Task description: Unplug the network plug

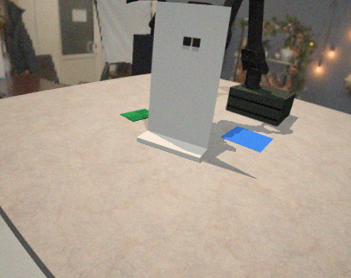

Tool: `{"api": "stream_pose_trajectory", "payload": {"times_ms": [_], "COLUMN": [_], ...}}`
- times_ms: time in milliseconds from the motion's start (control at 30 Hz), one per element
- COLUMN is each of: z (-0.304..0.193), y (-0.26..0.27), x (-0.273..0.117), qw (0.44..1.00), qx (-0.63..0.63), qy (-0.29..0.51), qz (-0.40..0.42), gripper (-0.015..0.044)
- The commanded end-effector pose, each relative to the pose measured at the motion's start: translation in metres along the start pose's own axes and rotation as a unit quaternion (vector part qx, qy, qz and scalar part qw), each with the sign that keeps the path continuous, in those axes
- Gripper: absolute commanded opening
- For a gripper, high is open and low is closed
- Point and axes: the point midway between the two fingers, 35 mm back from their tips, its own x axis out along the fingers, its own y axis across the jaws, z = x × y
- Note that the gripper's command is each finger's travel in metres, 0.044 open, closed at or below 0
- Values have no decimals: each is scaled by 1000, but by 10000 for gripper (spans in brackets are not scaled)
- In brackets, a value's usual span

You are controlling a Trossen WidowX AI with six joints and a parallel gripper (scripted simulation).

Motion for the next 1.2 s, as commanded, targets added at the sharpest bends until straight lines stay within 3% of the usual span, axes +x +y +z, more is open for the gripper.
{"api": "stream_pose_trajectory", "payload": {"times_ms": [0, 1167], "z": [-1, -7], "y": [-1, -1], "x": [-3, -27], "qw": [1000, 1000], "qx": [2, 2], "qy": [-1, -1], "qz": [-1, -2], "gripper": [0, 0]}}
